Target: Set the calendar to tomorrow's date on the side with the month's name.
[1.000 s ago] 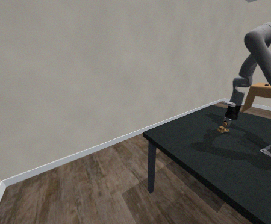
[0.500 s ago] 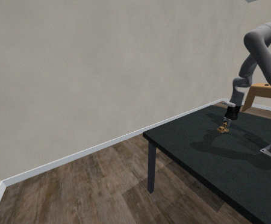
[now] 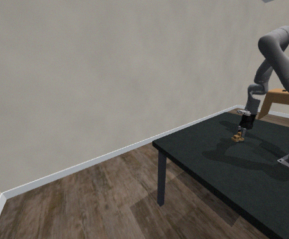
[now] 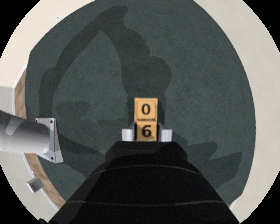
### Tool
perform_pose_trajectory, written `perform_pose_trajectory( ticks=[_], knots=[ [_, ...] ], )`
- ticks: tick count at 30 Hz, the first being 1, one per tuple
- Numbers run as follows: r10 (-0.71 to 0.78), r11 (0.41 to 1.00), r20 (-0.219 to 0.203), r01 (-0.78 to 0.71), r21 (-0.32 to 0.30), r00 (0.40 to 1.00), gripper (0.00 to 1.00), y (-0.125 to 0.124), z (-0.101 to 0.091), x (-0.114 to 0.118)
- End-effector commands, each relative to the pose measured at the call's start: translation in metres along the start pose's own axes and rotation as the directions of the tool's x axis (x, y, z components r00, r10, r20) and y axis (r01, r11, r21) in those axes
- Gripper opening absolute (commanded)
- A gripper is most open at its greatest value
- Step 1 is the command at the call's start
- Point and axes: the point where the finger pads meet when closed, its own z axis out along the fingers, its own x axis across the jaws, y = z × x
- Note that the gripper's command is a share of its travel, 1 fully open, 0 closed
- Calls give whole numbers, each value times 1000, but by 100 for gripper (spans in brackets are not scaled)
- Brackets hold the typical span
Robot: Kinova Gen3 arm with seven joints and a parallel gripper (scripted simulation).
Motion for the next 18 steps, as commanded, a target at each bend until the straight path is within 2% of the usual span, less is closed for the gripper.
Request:
perform_pose_trajectory(
  ticks=[1, 18],
  knots=[
    [3, 1000, 3, -3, 0, 1000, 57, 1, 3, -1],
    [3, 1000, 3, -3, 0, 1000, 57, 1, 11, -1]
  ],
)
